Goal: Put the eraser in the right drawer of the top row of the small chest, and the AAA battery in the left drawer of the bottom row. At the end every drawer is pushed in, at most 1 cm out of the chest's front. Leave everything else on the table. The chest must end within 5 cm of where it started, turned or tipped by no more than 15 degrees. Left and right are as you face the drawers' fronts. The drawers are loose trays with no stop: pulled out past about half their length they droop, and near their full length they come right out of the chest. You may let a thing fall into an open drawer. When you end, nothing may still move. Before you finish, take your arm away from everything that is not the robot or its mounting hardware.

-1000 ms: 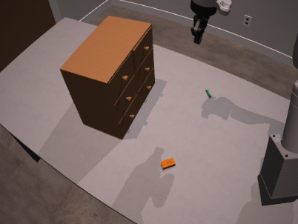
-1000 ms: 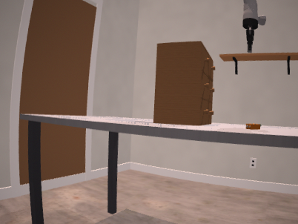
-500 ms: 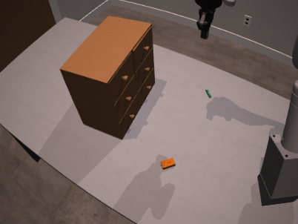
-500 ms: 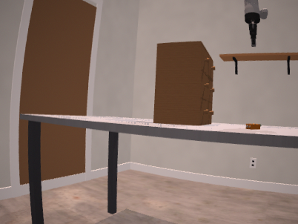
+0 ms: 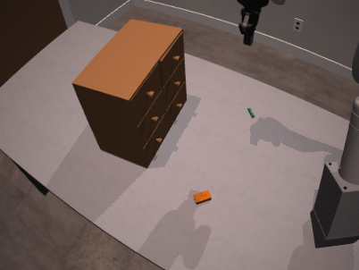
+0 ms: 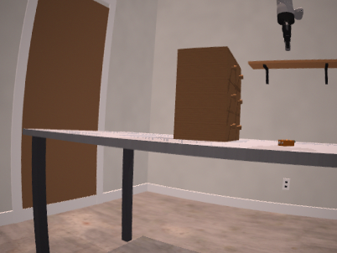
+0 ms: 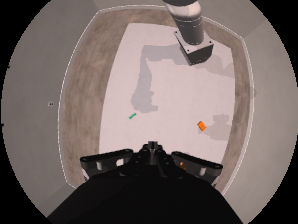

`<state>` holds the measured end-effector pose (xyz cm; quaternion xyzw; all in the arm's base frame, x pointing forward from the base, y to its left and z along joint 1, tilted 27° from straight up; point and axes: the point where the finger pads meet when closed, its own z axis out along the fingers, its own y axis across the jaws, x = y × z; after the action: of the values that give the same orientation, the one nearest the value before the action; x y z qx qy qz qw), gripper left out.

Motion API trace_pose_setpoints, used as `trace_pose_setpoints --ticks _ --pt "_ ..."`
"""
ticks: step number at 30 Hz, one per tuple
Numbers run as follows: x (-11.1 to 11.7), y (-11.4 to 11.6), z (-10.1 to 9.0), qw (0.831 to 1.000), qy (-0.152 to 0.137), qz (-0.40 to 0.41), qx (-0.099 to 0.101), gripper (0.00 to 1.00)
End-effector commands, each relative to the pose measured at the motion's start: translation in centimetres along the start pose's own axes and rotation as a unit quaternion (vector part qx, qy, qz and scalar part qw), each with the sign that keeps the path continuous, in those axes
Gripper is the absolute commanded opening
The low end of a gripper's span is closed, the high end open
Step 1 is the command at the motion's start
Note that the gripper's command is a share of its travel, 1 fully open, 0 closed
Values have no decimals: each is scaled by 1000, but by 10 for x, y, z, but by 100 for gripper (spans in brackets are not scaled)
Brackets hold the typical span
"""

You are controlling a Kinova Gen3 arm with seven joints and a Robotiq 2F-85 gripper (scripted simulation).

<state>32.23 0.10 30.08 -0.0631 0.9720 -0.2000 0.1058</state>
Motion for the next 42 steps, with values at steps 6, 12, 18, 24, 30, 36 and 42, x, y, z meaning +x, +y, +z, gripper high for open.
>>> trace_pose_setpoints --ticks 6,12,18,24,30,36,42 --pt "0 -1 -2 1000 0 -3 3 0" --pt "0 -1 -2 1000 0 -3 3 0" --pt "0 -1 -2 1000 0 -3 3 0" --pt "-4 3 1 1000 -5 -4 4 0" --pt "-13 25 14 1000 -13 -12 6 0" --pt "-26 62 43 1000 -23 -18 8 0" --pt "-29 110 95 1000 -21 -18 8 0"
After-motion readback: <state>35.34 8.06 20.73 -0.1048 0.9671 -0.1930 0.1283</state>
